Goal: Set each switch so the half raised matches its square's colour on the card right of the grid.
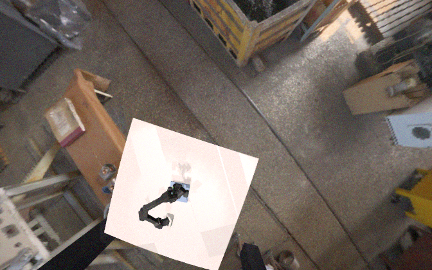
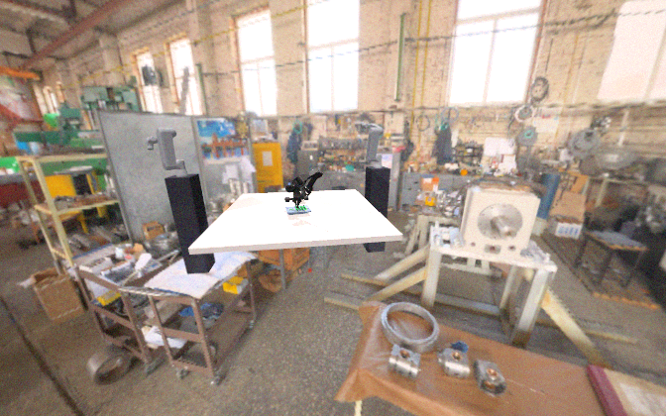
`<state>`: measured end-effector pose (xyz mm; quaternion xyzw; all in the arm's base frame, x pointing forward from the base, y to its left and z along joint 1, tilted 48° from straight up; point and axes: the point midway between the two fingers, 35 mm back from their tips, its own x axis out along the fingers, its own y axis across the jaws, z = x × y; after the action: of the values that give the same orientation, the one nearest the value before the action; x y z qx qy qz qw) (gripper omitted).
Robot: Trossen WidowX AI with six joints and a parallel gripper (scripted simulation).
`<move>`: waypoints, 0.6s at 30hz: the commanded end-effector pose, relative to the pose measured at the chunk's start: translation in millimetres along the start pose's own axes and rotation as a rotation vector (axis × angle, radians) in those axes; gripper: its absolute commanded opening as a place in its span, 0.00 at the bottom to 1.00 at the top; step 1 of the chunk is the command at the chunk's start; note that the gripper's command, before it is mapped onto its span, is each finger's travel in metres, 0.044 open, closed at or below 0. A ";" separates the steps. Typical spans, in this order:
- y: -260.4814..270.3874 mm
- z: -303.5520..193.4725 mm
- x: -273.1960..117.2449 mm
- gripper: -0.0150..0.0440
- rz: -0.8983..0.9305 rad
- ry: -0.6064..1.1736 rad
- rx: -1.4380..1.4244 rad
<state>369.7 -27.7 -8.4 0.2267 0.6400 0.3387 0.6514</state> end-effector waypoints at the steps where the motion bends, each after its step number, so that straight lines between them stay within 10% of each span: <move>1: 0.2 0.6 0.2 0.25 0.001 -0.004 0.003; 18: 0.2 0.7 2.4 0.25 0.001 -0.004 0.003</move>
<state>369.7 -26.3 -9.7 0.2267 0.6399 0.3385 0.6515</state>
